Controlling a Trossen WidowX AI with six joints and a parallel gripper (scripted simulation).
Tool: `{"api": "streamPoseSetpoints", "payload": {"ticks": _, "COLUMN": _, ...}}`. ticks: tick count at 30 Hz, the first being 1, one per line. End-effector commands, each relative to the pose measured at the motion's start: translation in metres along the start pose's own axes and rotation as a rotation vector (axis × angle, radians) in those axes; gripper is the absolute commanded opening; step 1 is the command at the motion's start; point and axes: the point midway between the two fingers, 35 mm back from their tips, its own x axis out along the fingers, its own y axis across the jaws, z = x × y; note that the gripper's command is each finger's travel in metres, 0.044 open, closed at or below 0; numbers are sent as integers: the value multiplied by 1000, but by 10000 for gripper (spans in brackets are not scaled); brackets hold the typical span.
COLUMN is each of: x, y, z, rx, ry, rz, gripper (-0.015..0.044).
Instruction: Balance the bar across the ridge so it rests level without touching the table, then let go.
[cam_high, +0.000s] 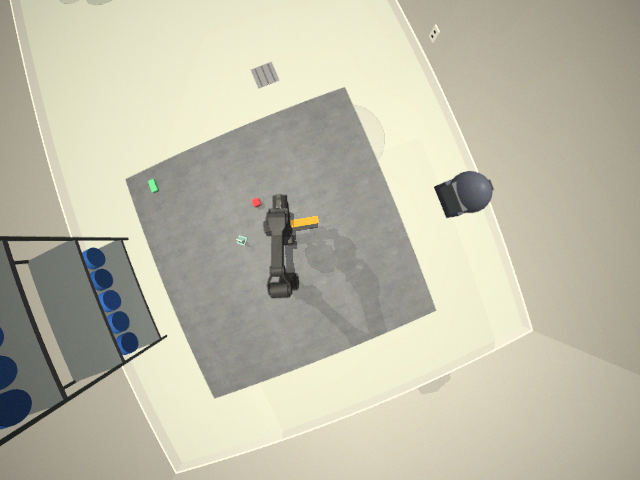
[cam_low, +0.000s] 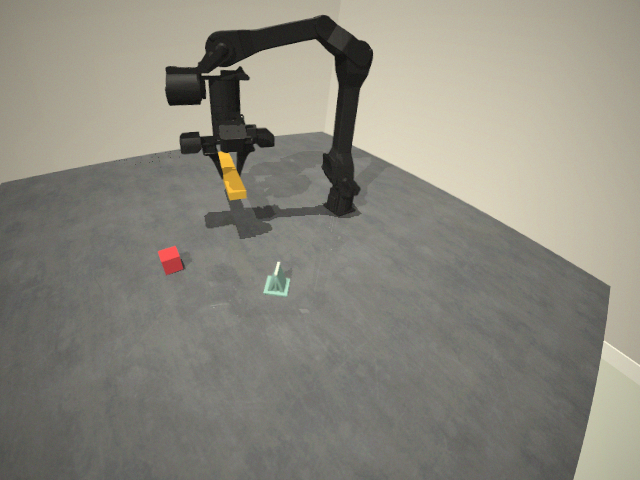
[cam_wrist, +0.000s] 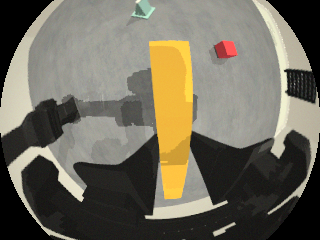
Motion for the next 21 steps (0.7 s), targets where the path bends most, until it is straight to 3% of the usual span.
{"api": "streamPoseSetpoints", "payload": {"ticks": 1, "x": -3, "y": -7, "z": 14, "rx": -70, "ry": 4, "rz": -8, "gripper": 0}}
{"api": "streamPoseSetpoints", "payload": {"ticks": 21, "x": -4, "y": -20, "z": 82, "rx": -338, "ry": 0, "rz": -10, "gripper": 0}}
